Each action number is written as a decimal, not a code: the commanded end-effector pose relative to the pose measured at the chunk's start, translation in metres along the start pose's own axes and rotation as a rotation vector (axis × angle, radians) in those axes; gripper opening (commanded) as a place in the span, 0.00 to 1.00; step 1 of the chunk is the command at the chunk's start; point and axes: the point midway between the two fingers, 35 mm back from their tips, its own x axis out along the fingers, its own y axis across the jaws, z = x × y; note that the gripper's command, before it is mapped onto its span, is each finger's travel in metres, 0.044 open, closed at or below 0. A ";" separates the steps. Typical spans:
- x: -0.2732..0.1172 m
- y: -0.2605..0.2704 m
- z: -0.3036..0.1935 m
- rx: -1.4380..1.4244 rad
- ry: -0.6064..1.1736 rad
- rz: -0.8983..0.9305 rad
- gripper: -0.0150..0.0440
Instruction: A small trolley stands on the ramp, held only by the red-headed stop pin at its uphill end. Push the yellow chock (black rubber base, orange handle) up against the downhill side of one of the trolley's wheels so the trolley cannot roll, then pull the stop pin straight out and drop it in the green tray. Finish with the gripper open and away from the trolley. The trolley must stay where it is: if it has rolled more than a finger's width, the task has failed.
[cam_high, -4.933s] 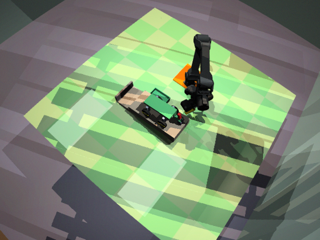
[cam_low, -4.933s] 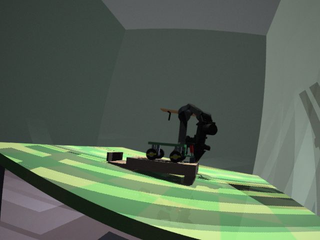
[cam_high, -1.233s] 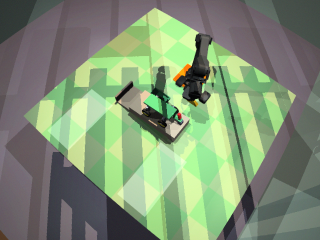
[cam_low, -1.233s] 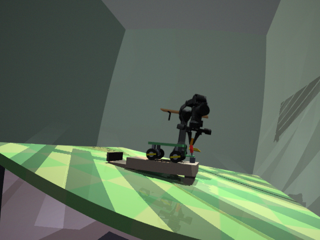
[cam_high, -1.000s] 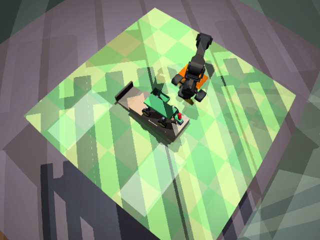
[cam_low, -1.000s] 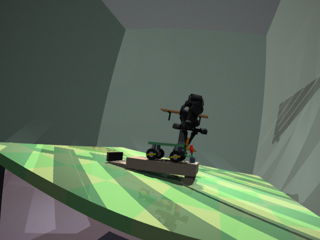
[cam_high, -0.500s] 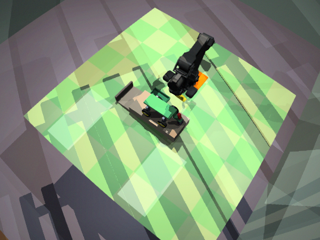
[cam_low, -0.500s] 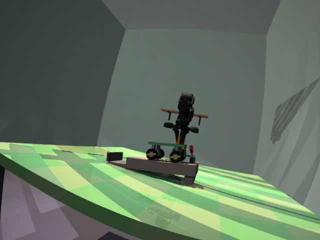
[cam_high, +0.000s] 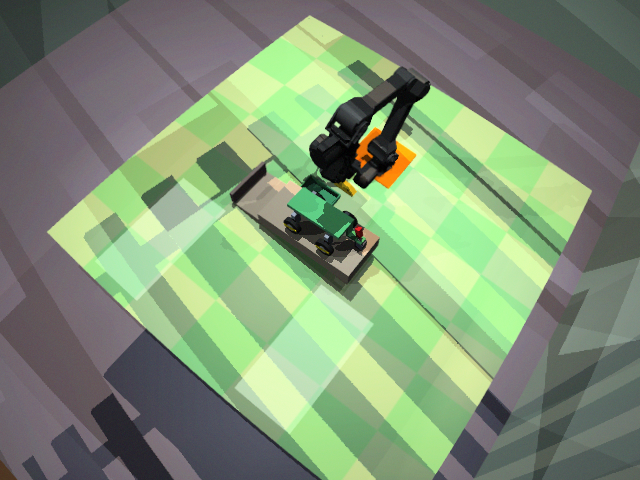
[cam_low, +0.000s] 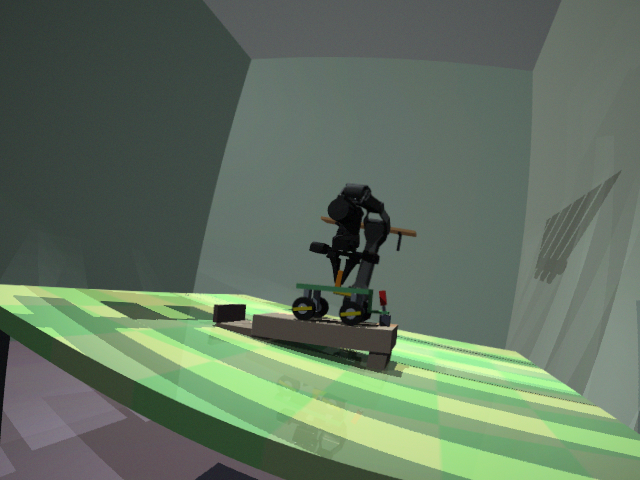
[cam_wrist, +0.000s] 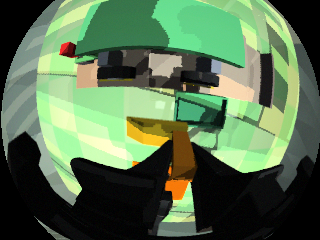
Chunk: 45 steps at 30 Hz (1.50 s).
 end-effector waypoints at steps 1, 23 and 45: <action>0.001 -0.012 0.004 -0.003 -0.002 0.004 0.25; 0.005 -0.101 0.022 -0.003 -0.003 -0.005 0.25; 0.010 -0.140 0.041 -0.004 -0.004 0.103 0.25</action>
